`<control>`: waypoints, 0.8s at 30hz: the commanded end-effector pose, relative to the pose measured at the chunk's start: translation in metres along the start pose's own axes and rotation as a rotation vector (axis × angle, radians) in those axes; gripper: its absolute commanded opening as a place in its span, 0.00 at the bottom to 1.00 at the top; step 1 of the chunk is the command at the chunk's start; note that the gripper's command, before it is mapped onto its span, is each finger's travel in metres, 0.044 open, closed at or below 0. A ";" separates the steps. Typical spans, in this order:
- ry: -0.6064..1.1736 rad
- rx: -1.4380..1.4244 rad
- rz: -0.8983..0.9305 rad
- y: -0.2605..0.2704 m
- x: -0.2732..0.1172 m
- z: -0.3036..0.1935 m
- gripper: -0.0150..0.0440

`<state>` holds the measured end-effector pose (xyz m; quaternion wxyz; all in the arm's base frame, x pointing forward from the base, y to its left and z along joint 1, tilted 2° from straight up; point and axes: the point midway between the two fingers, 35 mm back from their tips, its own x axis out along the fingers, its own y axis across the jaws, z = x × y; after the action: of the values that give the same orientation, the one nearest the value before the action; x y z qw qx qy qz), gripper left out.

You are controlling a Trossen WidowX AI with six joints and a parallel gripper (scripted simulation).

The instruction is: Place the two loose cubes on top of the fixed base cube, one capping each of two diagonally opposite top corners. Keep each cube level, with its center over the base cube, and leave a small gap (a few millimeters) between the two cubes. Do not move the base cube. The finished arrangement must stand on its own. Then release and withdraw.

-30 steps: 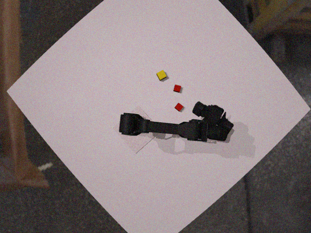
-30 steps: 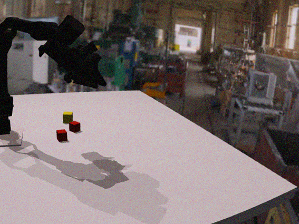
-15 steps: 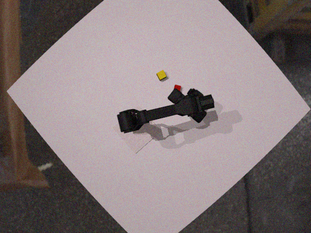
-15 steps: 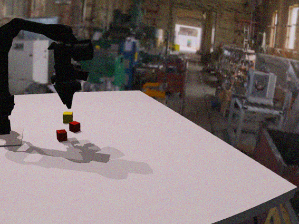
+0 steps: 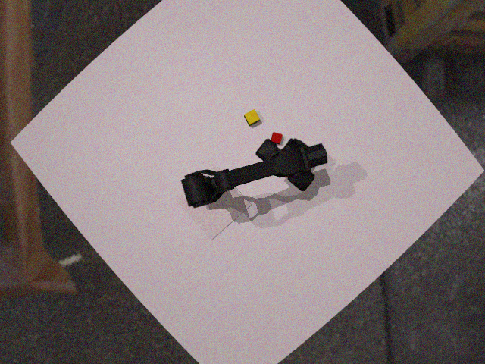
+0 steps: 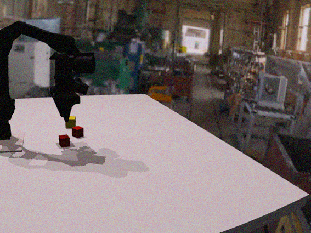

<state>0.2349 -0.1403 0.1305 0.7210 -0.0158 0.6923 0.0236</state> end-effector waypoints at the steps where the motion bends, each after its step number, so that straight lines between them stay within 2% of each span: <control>1: 0.015 0.005 0.005 0.002 0.028 -0.003 0.70; 24: 0.015 0.005 0.005 0.002 0.059 -0.004 0.70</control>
<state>0.2349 -0.1384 0.0803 0.7214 -0.0167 0.6920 0.0234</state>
